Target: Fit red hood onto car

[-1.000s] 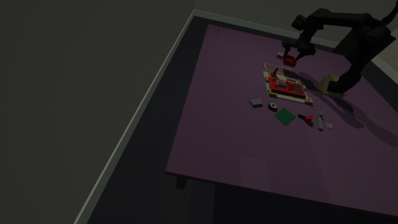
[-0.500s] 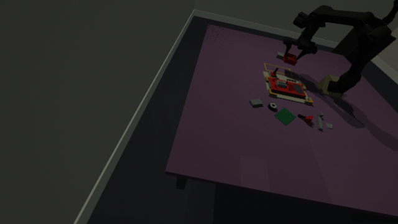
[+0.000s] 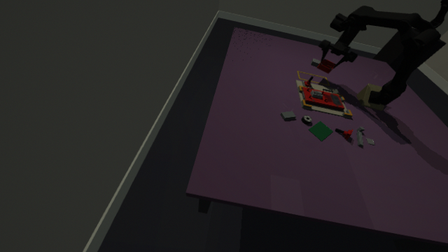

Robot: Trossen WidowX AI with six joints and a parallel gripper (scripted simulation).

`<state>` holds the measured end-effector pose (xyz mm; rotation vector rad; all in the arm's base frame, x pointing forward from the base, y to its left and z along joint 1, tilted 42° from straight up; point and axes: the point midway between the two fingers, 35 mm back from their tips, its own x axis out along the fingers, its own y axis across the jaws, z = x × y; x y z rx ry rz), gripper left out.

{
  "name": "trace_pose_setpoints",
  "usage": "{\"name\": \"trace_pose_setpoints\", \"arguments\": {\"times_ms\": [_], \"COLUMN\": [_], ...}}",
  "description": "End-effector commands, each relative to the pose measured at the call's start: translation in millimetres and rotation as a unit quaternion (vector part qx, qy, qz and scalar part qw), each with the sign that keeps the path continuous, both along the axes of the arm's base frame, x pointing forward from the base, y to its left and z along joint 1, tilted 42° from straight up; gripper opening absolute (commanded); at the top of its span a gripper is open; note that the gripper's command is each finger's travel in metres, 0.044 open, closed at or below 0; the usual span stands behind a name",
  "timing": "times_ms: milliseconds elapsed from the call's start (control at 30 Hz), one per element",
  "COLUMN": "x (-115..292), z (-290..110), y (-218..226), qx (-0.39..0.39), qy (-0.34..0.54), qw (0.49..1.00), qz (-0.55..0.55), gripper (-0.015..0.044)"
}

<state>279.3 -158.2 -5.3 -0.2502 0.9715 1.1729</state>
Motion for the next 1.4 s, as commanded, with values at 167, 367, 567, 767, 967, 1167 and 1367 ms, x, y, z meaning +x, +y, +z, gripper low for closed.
{"name": "trace_pose_setpoints", "arguments": {"times_ms": [167,367,567,767,967,1167,1367], "x": [-1.1,-1.4,-1.8,-2.1,-2.5,-2.8,-2.7], "z": [-0.5,-0.6,-0.6,-0.7,-0.8,-0.9,-1.6], "y": [-0.9,-1.4,-1.9,-2.3,-2.8,-3.3,-2.8], "qx": [0.005,0.008,0.011,0.014,0.017,0.02,0.02], "qy": [0.076,0.123,0.17,0.215,0.26,0.302,0.307], "qw": [0.994,0.983,0.968,0.947,0.921,0.892,0.888], "qz": [-0.081,-0.134,-0.187,-0.238,-0.289,-0.336,-0.341], "gripper": [0.0,0.0,0.0,0.0,0.0,0.0,0.0]}}
